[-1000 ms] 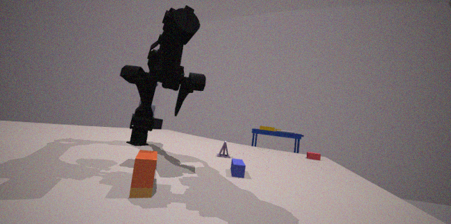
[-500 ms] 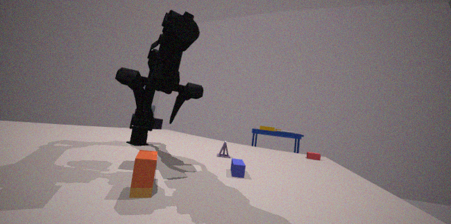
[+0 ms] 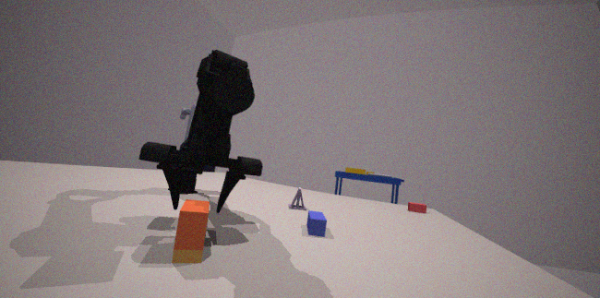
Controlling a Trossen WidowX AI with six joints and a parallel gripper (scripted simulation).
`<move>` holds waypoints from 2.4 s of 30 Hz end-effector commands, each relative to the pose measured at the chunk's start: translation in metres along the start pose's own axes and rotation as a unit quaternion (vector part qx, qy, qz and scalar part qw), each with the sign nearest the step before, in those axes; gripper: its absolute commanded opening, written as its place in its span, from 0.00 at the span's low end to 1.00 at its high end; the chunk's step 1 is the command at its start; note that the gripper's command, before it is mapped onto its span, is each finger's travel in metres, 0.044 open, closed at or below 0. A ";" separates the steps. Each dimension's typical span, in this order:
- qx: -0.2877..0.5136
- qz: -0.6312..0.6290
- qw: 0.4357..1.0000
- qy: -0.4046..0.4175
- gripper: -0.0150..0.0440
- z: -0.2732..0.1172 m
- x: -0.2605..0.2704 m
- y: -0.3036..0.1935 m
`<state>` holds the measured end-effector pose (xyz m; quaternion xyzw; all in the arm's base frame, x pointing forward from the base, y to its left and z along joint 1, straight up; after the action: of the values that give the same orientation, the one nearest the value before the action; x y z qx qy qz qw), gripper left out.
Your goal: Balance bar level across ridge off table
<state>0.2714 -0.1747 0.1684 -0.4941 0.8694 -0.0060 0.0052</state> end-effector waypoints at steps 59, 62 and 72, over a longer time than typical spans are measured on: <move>0.005 -0.001 1.000 0.001 0.25 0.004 0.000 -0.004; 0.005 -0.001 1.000 0.001 0.25 -0.004 0.000 -0.004; 0.005 -0.001 1.000 0.001 0.25 -0.029 0.000 -0.005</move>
<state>0.2752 -0.1771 0.1859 -0.4942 0.8693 -0.0061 0.0052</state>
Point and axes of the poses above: the point midway between the two fingers, 35 mm back from their tips, its own z axis out along the fingers, its own x axis across the jaws, y = z × x, the point moved 9 cm from there along -z, back along the fingers, and after that the axes turned 13 degrees about -z, right-handed, at the moved point
